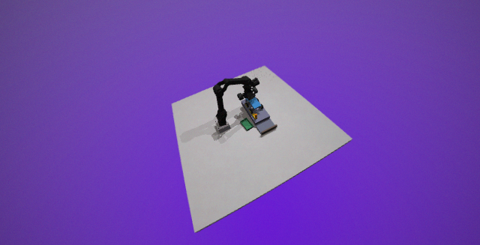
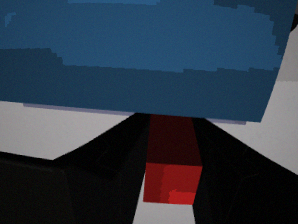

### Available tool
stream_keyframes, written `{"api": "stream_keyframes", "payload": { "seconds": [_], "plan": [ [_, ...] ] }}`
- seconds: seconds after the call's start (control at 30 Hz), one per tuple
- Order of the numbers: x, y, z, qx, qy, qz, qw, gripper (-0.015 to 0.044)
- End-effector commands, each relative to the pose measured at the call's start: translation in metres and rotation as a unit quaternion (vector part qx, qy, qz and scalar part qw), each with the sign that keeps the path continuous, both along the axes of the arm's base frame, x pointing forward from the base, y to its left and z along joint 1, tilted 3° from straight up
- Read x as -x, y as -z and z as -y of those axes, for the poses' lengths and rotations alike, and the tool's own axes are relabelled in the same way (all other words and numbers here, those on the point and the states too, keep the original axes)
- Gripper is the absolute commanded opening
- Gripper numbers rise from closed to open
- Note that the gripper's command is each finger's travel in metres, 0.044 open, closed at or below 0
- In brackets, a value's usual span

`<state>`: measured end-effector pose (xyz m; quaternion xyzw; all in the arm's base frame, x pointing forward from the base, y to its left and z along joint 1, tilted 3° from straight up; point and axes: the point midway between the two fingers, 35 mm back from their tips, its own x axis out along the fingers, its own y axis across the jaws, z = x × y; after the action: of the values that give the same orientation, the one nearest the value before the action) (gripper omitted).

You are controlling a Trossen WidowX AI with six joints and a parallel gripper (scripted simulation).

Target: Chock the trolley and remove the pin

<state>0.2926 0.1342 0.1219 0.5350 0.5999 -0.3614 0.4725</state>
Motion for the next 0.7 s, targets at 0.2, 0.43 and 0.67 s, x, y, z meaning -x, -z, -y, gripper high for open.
{"api": "stream_keyframes", "payload": {
  "seconds": [0.2,0.43,0.67],
  "plan": [
    [0.001,-0.007,0.001,0.001,0.002,-0.001,1.0,0.0],
    [0.002,-0.011,0.002,0.001,0.002,-0.001,1.0,0.0],
    [0.003,-0.015,0.003,0.001,0.002,-0.001,1.0,0.0]
  ]
}}
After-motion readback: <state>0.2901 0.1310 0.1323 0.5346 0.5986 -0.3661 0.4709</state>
